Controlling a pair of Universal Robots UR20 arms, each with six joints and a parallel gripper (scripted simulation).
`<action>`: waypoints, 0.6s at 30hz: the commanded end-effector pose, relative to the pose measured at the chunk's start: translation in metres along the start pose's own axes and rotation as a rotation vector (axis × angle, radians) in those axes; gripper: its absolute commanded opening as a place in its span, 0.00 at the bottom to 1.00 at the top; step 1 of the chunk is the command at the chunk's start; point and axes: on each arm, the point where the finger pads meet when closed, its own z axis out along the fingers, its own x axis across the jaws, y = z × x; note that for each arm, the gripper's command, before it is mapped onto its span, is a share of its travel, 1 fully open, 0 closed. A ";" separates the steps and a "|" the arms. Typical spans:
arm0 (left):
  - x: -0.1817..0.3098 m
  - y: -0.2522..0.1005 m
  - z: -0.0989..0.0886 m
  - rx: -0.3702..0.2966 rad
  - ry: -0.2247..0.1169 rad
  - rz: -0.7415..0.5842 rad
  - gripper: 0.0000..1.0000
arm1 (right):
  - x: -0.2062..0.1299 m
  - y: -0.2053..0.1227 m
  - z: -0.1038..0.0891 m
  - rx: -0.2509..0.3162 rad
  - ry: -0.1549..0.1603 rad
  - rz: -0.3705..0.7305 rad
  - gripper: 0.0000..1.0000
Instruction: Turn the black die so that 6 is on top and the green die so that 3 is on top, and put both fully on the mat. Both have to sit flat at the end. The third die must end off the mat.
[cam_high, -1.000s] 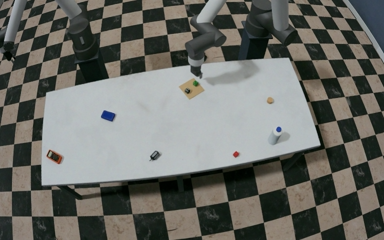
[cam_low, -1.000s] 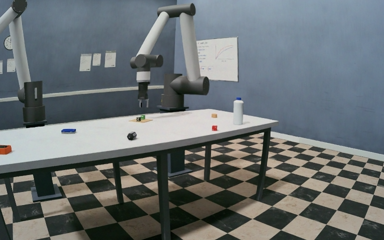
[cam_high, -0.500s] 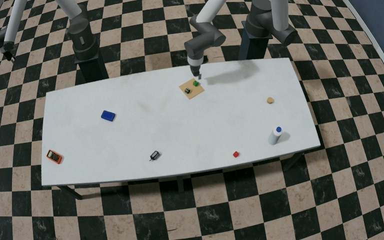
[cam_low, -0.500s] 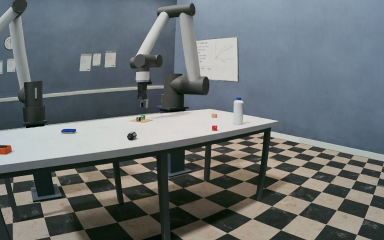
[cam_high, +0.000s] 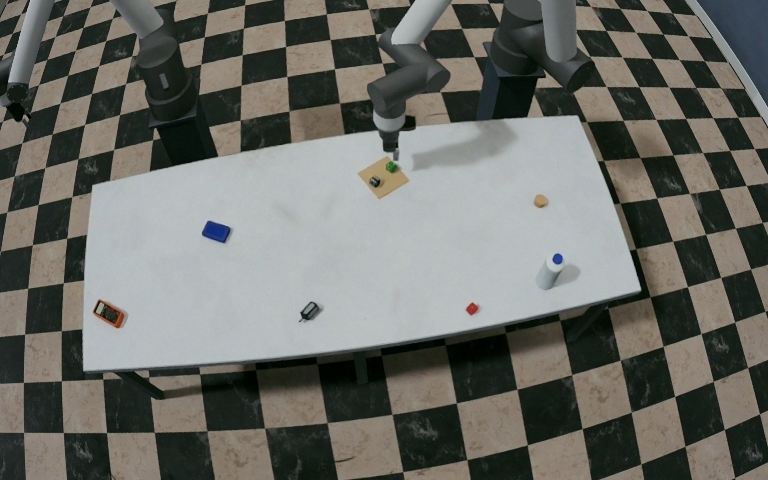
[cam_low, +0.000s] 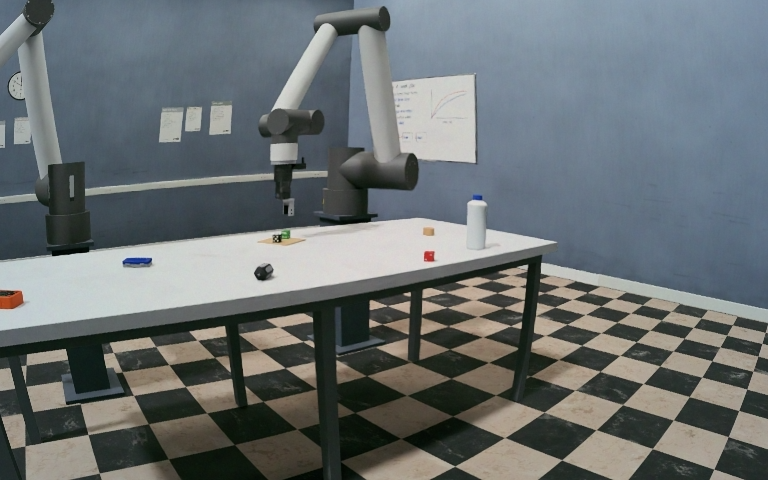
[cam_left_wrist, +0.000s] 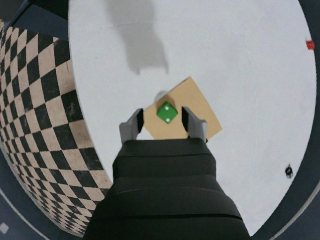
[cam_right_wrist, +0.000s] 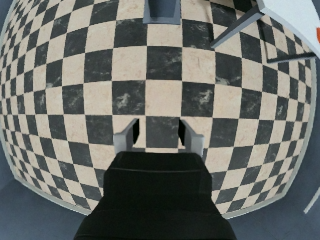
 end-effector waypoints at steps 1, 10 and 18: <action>0.003 0.002 -0.001 -0.003 -0.002 0.173 1.00 | 0.000 0.000 -0.001 -0.001 0.000 0.000 1.00; 0.006 0.006 -0.001 -0.003 -0.002 0.386 1.00 | 0.000 0.000 -0.001 -0.001 0.000 0.000 1.00; 0.008 0.011 -0.001 -0.003 -0.001 0.590 1.00 | 0.000 0.000 -0.001 -0.001 0.000 0.000 1.00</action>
